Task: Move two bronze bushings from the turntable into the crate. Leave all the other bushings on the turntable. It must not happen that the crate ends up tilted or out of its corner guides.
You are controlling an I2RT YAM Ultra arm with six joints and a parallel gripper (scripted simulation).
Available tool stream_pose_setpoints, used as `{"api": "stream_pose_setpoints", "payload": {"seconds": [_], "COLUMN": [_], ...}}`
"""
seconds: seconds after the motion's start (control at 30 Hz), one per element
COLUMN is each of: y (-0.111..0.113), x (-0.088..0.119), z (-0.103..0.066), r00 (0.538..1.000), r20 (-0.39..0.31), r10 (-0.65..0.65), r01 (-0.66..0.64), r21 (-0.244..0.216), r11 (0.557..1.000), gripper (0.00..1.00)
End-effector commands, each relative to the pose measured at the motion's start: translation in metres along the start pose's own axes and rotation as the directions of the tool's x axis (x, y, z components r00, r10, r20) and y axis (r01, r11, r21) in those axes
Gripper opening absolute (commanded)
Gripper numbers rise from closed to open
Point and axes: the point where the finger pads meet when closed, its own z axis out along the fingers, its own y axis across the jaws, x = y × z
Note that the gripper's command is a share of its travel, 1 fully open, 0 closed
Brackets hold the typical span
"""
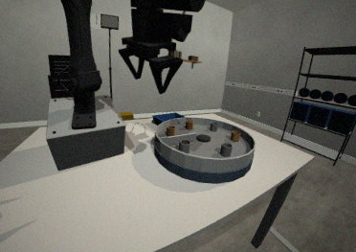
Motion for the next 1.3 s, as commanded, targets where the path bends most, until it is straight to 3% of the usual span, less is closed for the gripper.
{"api": "stream_pose_setpoints", "payload": {"seconds": [0.0,0.57,0.7,0.8,1.0,1.03,1.1,1.13,1.27], "y": [0.000,-0.001,-0.004,-0.013,-0.019,-0.021,-0.021,-0.026,-0.013], "x": [-0.001,-0.001,-0.005,-0.022,-0.069,-0.080,-0.080,-0.100,-0.130], "z": [-0.002,-0.002,0.014,0.028,0.073,0.078,0.078,0.078,0.106], "r00": [1.000,1.000,0.999,0.991,0.942,0.931,0.931,0.923,0.878], "r20": [0.003,0.001,-0.039,-0.098,-0.245,-0.263,-0.263,-0.271,-0.340], "r10": [-0.002,-0.004,-0.027,-0.087,-0.231,-0.252,-0.252,-0.273,-0.338], "r01": [0.002,0.004,0.026,0.088,0.247,0.276,0.276,0.309,0.400], "r21": [0.008,0.008,-0.015,0.002,0.037,0.056,0.056,0.102,0.131], "r11": [1.000,1.000,1.000,0.996,0.968,0.960,0.960,0.946,0.907], "gripper": [1.00,1.00,1.00,1.00,1.00,1.00,1.00,1.00,1.00]}}
